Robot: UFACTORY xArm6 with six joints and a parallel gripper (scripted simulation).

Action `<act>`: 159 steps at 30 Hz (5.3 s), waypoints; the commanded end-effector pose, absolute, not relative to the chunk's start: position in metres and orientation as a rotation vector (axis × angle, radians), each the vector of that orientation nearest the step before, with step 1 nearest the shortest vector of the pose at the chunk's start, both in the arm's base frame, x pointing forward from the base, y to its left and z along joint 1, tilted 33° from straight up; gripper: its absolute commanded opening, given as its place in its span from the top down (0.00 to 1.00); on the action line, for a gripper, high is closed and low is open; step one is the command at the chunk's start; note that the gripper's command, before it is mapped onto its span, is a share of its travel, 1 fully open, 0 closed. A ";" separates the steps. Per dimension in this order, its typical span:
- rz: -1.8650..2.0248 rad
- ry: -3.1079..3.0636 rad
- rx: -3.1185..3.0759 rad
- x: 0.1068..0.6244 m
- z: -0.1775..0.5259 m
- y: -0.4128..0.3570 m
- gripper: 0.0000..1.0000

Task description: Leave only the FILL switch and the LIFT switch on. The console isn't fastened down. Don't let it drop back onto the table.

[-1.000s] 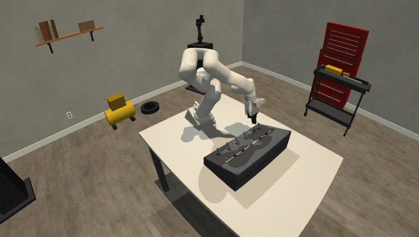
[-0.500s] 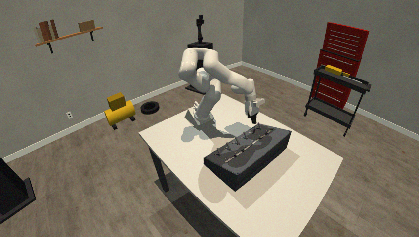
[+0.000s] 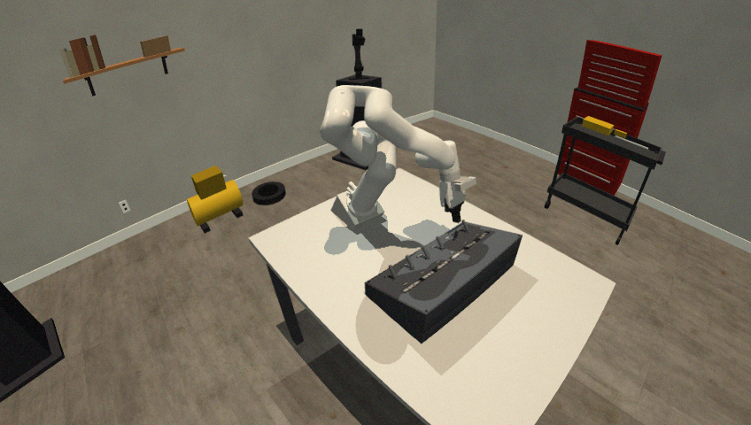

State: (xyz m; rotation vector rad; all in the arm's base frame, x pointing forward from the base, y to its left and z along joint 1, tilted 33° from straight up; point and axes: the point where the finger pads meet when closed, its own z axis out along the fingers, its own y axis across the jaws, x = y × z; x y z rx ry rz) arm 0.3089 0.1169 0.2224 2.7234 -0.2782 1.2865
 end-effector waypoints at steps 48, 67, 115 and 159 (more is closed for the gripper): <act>1.290 -0.279 2.724 0.329 0.249 0.114 1.00; 1.290 -0.279 2.724 0.330 0.249 0.114 1.00; 1.290 -0.279 2.724 0.238 0.309 0.135 1.00; 1.290 -0.279 2.724 0.233 0.313 0.136 0.00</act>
